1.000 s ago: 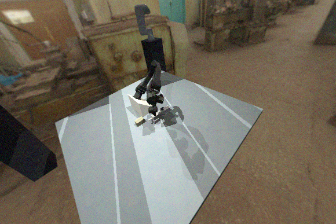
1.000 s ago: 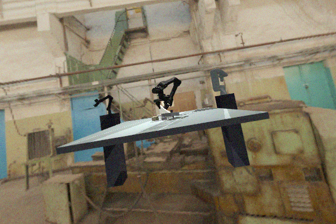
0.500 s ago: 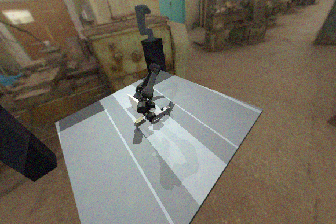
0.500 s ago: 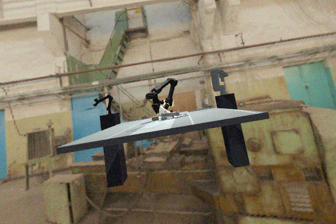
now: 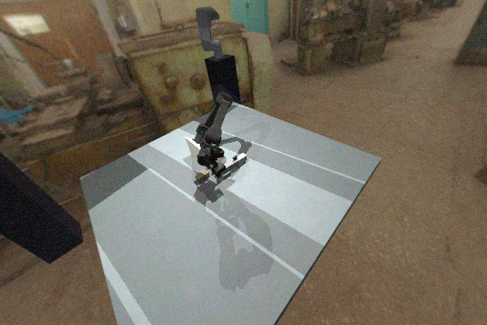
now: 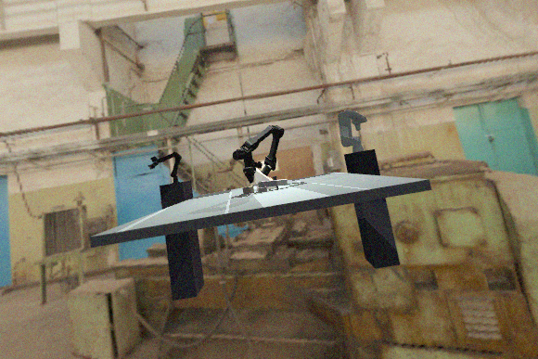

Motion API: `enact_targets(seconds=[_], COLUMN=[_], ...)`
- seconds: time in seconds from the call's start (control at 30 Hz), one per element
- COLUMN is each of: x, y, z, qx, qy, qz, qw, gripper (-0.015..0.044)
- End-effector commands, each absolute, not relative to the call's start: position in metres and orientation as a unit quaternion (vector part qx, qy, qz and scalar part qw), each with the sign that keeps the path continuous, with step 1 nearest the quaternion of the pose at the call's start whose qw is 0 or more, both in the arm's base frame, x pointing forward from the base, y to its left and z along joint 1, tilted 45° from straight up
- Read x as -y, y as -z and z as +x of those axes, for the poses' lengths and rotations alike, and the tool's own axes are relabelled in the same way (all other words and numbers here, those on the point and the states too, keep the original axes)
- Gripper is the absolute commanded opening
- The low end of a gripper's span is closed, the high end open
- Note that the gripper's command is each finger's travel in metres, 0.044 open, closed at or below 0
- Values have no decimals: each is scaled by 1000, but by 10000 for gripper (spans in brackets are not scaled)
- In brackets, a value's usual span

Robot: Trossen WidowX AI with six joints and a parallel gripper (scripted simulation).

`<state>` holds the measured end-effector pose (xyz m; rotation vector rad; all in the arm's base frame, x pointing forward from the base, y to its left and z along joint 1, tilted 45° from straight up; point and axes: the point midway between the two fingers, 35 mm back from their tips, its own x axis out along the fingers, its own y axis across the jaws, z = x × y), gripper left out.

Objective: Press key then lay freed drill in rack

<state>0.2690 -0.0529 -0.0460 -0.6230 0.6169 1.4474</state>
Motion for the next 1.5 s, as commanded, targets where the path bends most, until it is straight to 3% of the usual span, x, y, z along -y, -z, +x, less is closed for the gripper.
enact_targets(seconds=[0.0,1.07,1.47], x=[49,7,10], y=[49,73,71], z=[269,270,271], qx=[-274,-273,-273], qy=[-642,-642,-641], qz=[-276,-275,-278], qw=[661,662,661], gripper=[440,440,125])
